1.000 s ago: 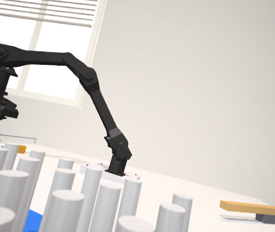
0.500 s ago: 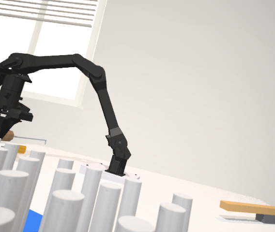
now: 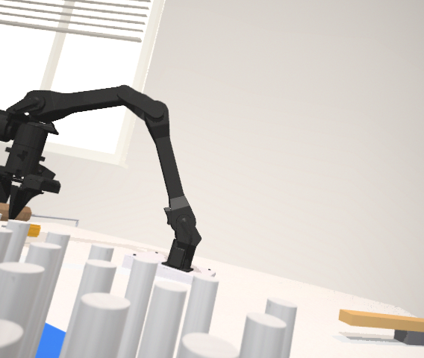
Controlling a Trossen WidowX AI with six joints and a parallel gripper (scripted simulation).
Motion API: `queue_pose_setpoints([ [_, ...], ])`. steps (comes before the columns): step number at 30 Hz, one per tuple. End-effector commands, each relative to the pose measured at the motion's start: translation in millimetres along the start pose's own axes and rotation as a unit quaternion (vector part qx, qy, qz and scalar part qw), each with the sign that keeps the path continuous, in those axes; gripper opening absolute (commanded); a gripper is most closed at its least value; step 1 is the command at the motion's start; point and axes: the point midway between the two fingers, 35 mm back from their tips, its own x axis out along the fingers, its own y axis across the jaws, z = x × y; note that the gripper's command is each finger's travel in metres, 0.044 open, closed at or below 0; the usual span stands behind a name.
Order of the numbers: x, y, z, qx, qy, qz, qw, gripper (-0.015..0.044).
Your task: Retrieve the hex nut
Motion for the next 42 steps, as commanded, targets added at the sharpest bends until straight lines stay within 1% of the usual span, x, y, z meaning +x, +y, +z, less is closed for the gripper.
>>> queue_pose_setpoints([
  [1,9,-1,1,-0.002,-0.004,-0.003,1.000,0.0000],
  [27,51,0,-2,-0.001,0.001,0.003,1.000,0.0000],
  [34,54,-1,-2,-0.002,0.003,0.007,1.000,0.0000],
  [42,50,1,-3,-0.002,0.004,0.008,1.000,0.0210],
])
